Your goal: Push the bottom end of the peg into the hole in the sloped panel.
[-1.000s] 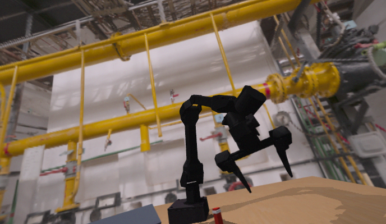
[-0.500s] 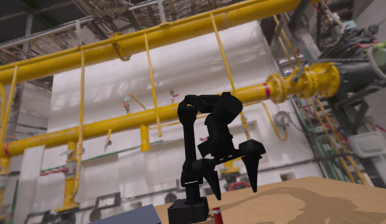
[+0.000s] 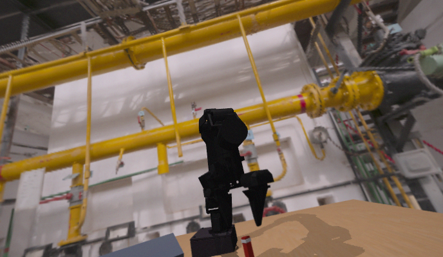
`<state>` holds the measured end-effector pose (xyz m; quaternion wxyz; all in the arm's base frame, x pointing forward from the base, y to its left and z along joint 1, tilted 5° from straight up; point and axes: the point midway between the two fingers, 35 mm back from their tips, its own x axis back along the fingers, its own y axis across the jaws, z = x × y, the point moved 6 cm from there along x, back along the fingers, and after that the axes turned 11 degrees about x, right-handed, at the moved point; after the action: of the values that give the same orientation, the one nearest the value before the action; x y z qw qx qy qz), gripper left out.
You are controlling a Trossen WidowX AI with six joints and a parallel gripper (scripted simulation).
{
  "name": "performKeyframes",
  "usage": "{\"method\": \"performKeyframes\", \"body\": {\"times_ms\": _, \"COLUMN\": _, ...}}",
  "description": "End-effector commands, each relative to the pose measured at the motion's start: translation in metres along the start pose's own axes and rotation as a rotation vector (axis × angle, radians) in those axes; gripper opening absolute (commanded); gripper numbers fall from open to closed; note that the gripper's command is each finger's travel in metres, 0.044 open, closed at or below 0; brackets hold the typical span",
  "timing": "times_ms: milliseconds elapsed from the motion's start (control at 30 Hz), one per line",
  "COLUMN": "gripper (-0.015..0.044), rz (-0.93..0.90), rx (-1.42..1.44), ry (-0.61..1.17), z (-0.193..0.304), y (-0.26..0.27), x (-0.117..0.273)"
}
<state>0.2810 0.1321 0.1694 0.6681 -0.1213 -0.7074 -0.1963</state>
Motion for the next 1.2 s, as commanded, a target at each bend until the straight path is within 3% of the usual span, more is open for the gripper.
{"method": "performKeyframes", "body": {"times_ms": 0, "gripper": 0.044, "rz": 0.004, "rx": -0.019, "ry": 0.017, "z": 0.001, "y": -0.002, "x": 0.0}}
{"method": "performKeyframes", "body": {"times_ms": 1167, "gripper": 0.044, "rz": 0.003, "rx": -0.019, "ry": 0.018, "z": 0.001, "y": -0.002, "x": -0.054}}
